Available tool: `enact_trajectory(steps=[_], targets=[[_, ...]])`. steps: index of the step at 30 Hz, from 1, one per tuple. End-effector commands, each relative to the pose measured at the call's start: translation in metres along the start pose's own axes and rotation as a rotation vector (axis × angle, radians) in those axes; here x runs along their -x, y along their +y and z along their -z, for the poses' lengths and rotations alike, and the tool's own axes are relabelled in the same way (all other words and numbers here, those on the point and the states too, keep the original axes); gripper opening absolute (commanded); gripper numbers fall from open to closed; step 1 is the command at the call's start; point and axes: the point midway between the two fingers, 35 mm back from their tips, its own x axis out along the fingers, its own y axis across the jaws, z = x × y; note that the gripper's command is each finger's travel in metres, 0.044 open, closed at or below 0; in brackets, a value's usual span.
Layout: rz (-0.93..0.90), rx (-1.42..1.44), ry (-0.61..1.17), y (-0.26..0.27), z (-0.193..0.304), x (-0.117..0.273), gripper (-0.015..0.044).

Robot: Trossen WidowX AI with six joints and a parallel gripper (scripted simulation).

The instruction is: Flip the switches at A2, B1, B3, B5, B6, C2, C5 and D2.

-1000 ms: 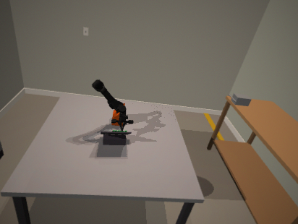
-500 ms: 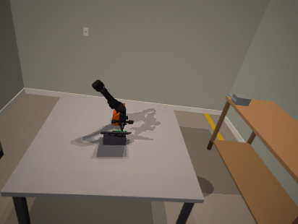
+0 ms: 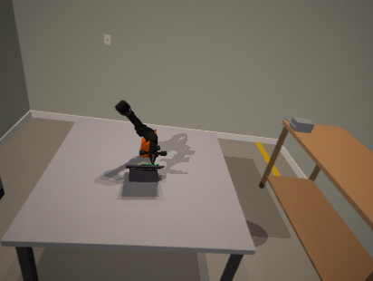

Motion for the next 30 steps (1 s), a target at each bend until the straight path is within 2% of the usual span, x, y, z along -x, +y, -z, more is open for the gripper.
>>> enact_trajectory(steps=[1,7,15,23,30], targets=[[-0.005,0.001,-0.005,0.001,-0.001,-0.001,0.0000],[-0.005,-0.001,0.004,0.002,-0.001,0.004,0.0000],[-0.009,0.000,0.024,0.002,-0.005,0.063,0.0000],[-0.010,0.000,0.025,-0.004,-0.007,0.064,0.0000],[-0.006,0.002,0.024,-0.058,-0.023,0.063,0.0000]])
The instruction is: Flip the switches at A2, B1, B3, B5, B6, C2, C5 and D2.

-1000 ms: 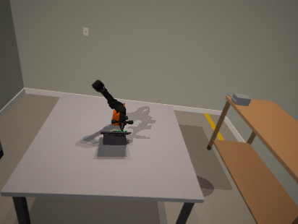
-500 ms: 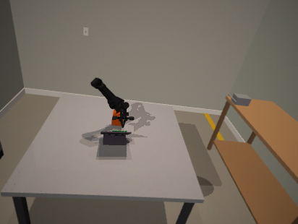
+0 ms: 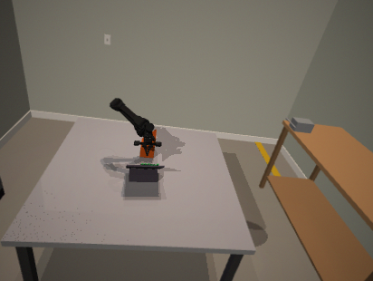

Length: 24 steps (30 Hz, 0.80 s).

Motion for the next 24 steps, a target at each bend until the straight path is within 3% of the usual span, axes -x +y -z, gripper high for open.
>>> enact_trajectory(steps=[1,8,24], targets=[[0.000,0.000,-0.012,-0.018,-0.007,0.002,0.0000],[0.001,-0.001,0.012,-0.018,-0.009,-0.032,0.0000],[0.002,-0.001,0.013,-0.018,-0.009,-0.050,0.0000]])
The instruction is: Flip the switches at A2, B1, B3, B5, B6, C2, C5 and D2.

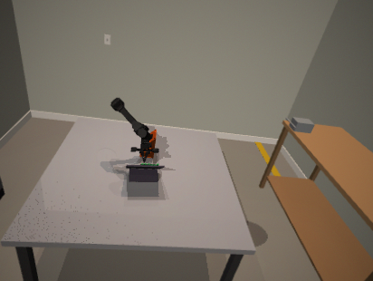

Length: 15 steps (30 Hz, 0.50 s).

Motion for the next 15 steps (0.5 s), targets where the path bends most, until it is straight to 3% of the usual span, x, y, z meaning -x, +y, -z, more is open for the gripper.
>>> enact_trajectory(steps=[1,15], targets=[[-0.005,0.006,0.000,0.0014,0.0005,-0.0051,0.0000],[-0.005,0.006,0.000,0.0014,0.0004,-0.0109,0.0000]])
